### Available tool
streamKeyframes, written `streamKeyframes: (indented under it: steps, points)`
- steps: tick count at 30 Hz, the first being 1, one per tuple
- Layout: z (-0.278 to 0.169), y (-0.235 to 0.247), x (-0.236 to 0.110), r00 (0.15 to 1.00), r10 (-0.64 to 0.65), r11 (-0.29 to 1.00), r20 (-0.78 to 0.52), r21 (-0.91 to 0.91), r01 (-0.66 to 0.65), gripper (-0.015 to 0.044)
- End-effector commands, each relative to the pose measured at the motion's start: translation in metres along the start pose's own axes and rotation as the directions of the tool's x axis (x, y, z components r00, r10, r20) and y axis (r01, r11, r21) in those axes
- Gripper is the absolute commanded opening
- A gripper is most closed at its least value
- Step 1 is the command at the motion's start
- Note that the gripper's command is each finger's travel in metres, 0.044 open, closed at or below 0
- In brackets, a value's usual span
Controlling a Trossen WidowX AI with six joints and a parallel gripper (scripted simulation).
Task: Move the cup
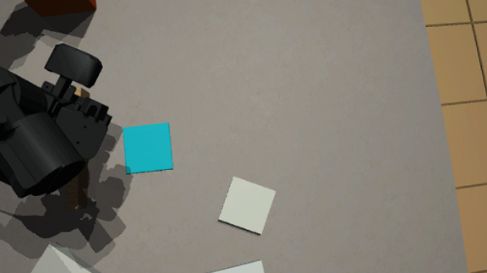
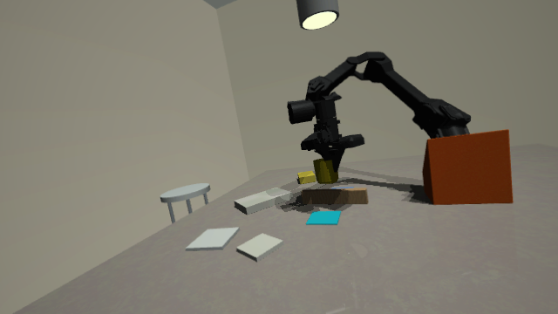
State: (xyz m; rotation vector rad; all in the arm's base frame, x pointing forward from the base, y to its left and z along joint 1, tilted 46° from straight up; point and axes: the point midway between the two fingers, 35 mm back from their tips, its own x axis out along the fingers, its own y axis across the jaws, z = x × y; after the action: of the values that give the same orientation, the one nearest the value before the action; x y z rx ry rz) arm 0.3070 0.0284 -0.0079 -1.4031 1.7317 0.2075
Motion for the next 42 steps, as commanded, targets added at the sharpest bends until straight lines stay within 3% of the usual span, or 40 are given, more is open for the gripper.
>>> streamKeyframes:
  steps: [1,42]
  points:
    - [0.009,0.004,0.000,1.000,0.005,1.000,0.003,0.005,-0.005,0.0000]
    - [0.086,0.045,-0.001,1.000,0.006,1.000,0.009,0.007,-0.006,0.0000]
